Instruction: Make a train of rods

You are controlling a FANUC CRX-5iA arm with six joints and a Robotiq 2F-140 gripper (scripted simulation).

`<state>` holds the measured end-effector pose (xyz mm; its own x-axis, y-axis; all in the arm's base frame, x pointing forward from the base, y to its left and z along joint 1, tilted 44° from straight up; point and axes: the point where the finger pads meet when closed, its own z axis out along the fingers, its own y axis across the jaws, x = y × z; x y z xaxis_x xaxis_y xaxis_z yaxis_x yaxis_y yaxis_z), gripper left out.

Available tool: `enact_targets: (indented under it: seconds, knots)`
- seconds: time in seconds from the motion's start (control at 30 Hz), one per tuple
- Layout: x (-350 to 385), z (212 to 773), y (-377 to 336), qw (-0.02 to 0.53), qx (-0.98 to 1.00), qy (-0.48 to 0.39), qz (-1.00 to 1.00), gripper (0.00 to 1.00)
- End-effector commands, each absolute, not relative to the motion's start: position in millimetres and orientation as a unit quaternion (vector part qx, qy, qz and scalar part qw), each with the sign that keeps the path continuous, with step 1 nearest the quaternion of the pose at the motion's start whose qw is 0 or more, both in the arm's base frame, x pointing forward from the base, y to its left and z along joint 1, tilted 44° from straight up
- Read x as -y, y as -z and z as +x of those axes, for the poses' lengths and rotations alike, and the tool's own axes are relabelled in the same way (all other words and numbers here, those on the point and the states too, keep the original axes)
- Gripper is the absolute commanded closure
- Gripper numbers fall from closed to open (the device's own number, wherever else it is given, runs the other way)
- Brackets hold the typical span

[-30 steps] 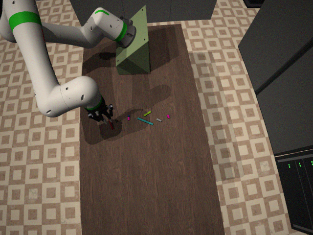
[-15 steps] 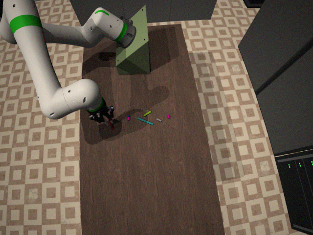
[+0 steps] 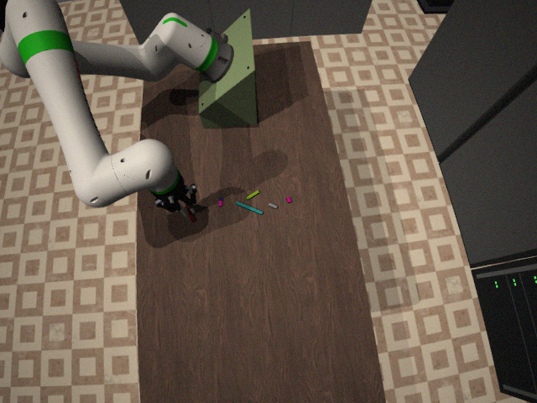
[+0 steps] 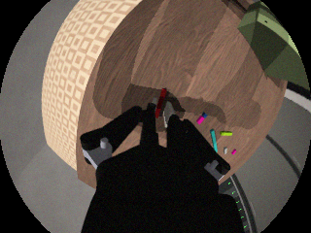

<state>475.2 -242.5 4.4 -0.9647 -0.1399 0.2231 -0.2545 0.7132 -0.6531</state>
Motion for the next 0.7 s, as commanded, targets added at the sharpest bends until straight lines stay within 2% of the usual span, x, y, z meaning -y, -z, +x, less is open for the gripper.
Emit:
enact_targets:
  seconds: [0.0, 0.67]
  knots:
    - [244.5, 475.3, -2.2, 0.079, 0.922, -0.363, 0.107, 0.85]
    - [246.2, 475.2, -0.4, 0.079, 0.922, -0.363, 0.107, 0.85]
